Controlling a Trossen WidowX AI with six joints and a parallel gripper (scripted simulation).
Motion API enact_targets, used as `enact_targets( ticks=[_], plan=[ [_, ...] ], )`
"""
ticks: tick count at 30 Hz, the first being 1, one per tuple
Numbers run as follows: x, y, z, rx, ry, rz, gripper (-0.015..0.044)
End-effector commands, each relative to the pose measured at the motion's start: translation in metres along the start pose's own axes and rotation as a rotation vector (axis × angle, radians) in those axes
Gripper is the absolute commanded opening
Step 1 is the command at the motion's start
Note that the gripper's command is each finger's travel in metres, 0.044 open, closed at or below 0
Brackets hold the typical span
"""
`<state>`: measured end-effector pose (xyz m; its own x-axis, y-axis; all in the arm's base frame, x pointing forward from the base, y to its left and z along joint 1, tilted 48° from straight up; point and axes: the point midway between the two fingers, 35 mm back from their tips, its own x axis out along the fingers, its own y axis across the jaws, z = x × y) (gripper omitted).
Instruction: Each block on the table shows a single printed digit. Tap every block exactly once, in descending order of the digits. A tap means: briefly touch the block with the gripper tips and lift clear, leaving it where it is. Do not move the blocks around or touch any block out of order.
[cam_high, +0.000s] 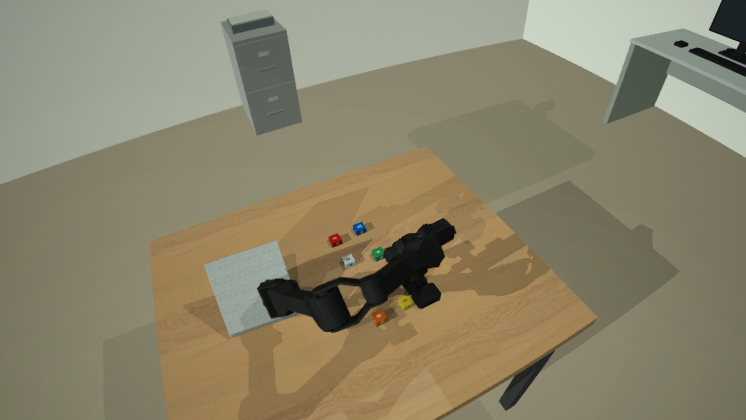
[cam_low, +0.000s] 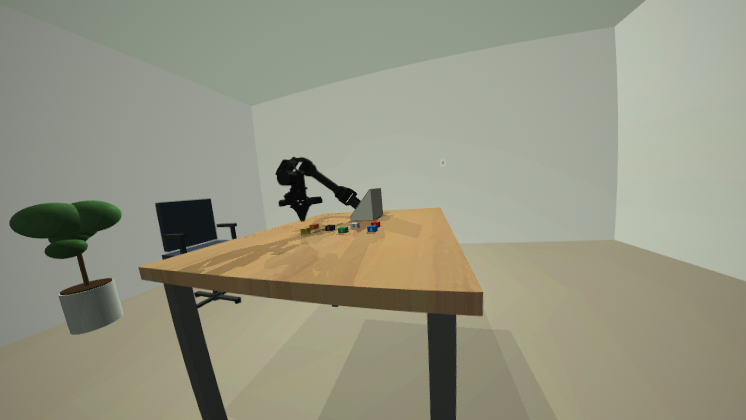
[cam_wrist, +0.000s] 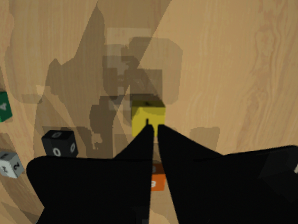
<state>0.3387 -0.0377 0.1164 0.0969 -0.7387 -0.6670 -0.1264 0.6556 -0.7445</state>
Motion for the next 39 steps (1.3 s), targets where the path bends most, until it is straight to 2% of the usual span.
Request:
enact_targets(
  ticks=[1,4,9,16,22,24,30,39],
  plan=[
    [-0.041,0.002,0.003,0.003,-0.009,0.007,0.002],
    [-0.072,0.001,0.0,0.003,-0.008,0.004,0.002],
    [-0.074,0.005,-0.001,0.003,-0.008,0.005,0.002],
    [-0.074,0.109,-0.048,0.001,-0.006,0.01,0.002],
    [-0.074,0.114,-0.052,0.001,-0.006,0.008,0.002],
    [-0.065,0.114,-0.051,0.001,-0.006,0.009,0.002],
    [0.005,0.114,-0.051,0.002,-0.007,0.005,0.002],
    [0.013,0.114,-0.051,0.002,-0.007,0.005,0.002]
  ],
)
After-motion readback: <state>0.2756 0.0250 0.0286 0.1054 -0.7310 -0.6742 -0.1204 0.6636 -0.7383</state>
